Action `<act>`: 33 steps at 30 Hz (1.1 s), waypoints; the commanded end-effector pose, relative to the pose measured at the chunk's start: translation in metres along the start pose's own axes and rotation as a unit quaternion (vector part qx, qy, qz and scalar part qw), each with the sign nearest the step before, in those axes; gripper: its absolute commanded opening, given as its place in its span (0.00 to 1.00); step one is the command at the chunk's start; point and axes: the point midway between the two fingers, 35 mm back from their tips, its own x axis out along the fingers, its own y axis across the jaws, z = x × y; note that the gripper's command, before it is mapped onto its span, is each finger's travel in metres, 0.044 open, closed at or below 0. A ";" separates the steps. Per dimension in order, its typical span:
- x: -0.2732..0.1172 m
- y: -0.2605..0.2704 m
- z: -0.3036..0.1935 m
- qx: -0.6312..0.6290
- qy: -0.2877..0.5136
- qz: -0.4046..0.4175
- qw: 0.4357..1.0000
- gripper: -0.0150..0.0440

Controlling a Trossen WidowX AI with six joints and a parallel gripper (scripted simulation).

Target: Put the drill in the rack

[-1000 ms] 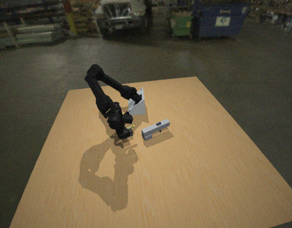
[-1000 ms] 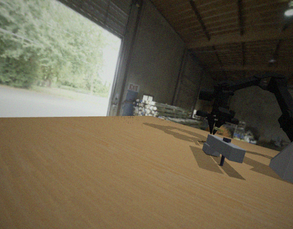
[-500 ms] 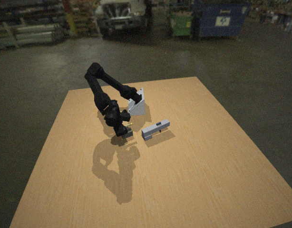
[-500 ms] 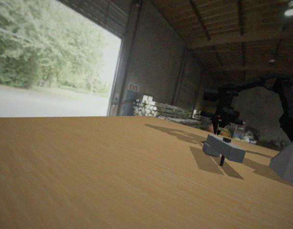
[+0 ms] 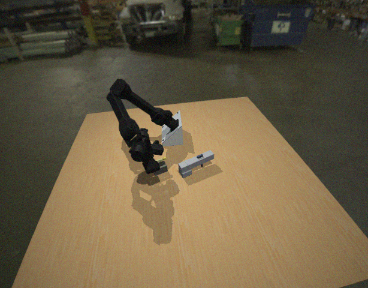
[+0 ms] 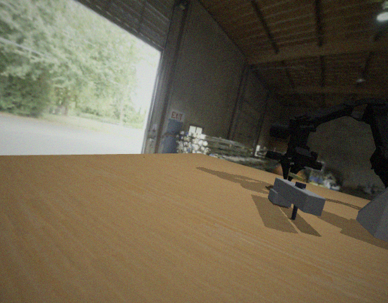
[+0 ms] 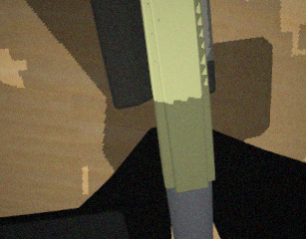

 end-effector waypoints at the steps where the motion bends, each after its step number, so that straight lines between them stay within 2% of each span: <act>1: 0.008 0.001 0.001 -0.002 0.000 0.000 1.000 0.25; 31: 0.036 0.001 0.001 -0.003 0.000 0.001 1.000 0.25; 33: 0.032 0.001 -0.002 0.000 0.003 0.002 1.000 0.34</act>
